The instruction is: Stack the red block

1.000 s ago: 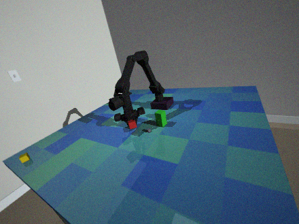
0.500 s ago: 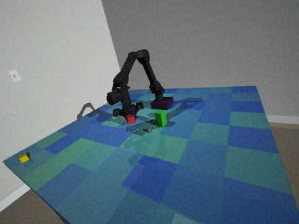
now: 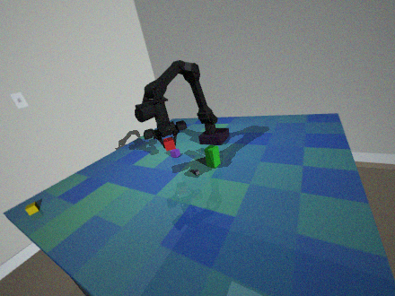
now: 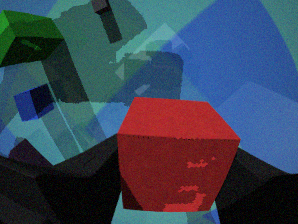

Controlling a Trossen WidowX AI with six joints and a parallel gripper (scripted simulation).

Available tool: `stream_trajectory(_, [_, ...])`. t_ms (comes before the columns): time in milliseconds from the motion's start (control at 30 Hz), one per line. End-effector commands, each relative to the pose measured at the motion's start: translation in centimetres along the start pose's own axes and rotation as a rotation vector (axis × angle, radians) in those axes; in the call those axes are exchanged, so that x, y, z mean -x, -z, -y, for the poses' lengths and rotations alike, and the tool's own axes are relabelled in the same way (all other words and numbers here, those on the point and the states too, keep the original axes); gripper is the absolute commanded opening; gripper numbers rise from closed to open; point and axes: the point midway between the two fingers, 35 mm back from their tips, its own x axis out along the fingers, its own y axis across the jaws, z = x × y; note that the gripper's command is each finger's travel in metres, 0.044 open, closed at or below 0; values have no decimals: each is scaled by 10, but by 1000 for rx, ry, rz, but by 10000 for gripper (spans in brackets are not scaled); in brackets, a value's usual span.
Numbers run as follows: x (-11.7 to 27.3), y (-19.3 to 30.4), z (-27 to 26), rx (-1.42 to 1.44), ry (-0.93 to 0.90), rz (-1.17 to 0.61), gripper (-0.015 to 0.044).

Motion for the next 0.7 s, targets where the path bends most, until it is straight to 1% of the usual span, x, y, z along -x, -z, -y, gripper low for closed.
stream_trajectory(0, [14,1,0,-5,10,3,0])
stream_trajectory(267, [14,-3,-3,-5,9,3,0])
stream_trajectory(667, [14,-41,-58,-5,5,6,0])
